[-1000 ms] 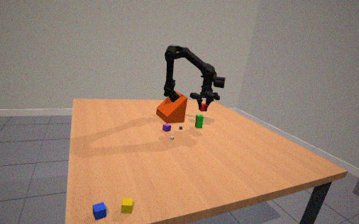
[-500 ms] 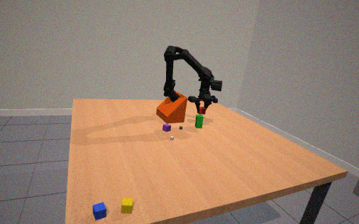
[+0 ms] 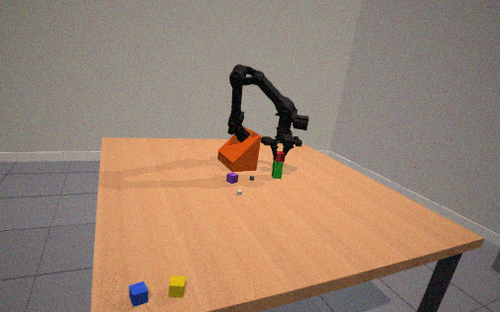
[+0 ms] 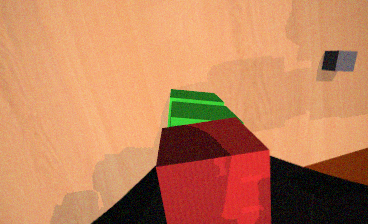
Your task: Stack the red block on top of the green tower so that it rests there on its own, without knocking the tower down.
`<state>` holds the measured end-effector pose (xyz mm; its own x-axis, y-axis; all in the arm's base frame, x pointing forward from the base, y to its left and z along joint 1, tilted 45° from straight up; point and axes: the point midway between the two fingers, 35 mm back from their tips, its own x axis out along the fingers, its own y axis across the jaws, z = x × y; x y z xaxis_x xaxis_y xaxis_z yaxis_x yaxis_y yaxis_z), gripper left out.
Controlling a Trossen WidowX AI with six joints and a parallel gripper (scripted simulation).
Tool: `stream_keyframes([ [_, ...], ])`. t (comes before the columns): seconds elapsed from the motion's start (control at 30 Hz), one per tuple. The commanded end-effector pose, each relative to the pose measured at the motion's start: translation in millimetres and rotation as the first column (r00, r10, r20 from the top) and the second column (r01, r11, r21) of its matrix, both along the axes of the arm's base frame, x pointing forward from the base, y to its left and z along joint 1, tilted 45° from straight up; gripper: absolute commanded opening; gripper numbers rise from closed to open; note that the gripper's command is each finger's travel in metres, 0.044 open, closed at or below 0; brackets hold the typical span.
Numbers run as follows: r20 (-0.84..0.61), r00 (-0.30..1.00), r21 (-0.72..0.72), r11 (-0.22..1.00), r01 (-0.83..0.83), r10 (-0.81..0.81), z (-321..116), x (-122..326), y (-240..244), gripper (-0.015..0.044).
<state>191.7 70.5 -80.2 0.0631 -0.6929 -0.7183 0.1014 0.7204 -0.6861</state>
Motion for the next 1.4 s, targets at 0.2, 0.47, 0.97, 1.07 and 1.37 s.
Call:
stream_keyframes([
  [0.2,-0.003,1.000,-0.005,1.000,-0.005,0.005,-0.9,-0.3,-1.3,0.0000],
  [0.47,-0.003,1.000,-0.005,1.000,-0.005,0.005,-1.6,-0.2,-1.9,0.0000],
  [0.97,-0.002,1.000,-0.003,1.000,-0.002,0.002,-0.9,-0.4,-0.9,0.0157],
  [1.07,-0.002,1.000,-0.003,1.000,-0.002,0.002,-0.9,-0.4,-0.9,0.0236],
  [1.37,-0.002,1.000,-0.003,1.000,-0.002,0.002,-0.9,-0.4,-0.9,0.0440],
])
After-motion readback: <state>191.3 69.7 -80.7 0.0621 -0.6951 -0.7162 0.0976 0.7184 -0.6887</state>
